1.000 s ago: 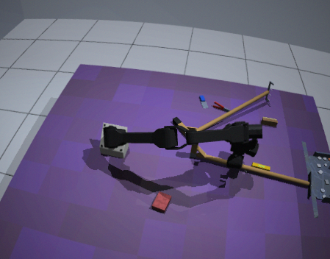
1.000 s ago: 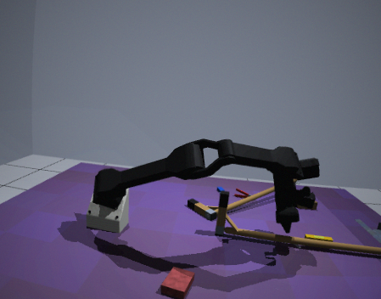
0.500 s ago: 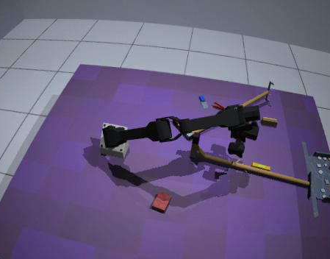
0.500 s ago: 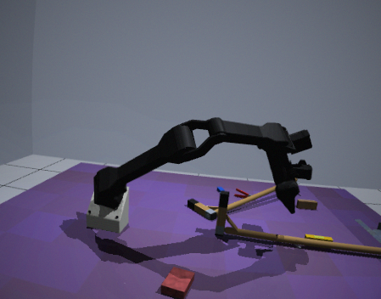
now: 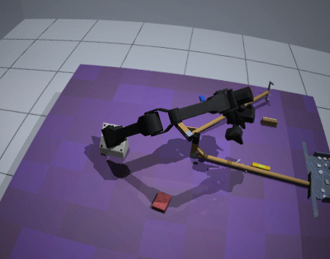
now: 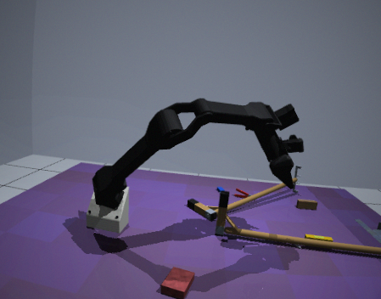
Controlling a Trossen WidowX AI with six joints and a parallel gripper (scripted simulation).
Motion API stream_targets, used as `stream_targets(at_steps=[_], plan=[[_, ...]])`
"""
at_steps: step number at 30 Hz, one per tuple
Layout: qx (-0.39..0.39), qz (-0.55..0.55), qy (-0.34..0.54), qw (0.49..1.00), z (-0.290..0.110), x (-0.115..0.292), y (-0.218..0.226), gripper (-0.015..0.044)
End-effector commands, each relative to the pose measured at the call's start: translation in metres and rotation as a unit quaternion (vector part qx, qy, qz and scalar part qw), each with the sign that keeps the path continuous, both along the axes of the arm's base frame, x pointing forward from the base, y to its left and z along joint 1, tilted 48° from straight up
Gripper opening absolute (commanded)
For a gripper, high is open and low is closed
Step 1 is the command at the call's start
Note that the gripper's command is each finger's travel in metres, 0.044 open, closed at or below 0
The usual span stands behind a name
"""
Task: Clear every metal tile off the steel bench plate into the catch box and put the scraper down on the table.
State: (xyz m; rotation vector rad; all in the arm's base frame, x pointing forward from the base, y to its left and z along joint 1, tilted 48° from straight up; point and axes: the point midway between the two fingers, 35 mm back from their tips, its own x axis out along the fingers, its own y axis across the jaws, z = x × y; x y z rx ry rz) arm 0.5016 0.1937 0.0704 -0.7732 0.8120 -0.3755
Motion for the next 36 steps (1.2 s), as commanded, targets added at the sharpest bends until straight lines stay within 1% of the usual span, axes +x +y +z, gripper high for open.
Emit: stream_targets(at_steps=[1, 19, 36], plan=[[-0.008, 0.018, -0.010, 1.000, 0.007, -0.011, 0.012, 0.0440], [-0.011, 0.092, -0.064, 0.994, 0.045, -0.061, 0.062, 0.0440], [-0.006, 0.154, -0.114, 0.981, 0.075, -0.118, 0.094, 0.0440]])
